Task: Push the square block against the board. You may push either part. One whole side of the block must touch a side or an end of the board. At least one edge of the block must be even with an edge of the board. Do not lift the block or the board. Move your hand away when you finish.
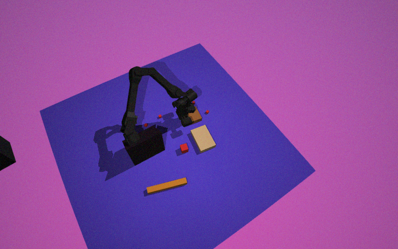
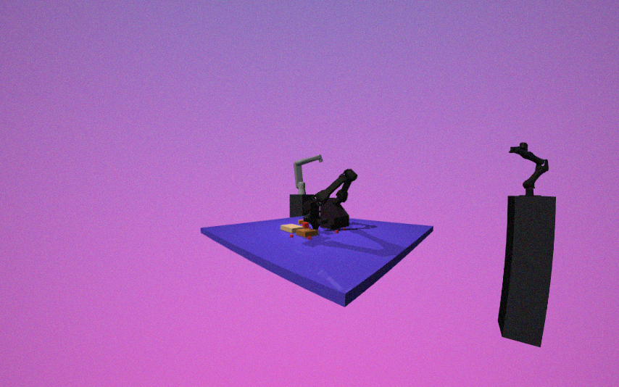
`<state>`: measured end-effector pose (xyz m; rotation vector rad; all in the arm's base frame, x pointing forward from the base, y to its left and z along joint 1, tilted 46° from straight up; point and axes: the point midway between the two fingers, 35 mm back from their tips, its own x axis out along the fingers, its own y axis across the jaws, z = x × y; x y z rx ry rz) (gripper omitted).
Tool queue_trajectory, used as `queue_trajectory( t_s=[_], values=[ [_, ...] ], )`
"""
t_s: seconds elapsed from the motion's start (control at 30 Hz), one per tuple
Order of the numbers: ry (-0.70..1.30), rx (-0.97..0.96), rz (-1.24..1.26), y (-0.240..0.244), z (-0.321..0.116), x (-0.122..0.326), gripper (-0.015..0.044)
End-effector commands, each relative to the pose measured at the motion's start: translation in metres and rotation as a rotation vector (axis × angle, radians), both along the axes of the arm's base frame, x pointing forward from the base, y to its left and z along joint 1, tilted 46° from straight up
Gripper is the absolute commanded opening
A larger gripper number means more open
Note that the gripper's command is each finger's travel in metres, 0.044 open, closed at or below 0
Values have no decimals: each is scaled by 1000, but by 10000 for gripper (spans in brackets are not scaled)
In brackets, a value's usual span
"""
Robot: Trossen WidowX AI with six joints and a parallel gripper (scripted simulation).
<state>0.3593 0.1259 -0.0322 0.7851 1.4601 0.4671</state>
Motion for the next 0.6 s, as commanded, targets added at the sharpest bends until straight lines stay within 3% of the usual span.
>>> queue_trajectory(
  t_s=[0.0, 0.57],
  values=[
    [5, 0, -3, 1, 1, -7, 0],
    [7, 0, -3, 6, 2, -35, 0]
  ],
)
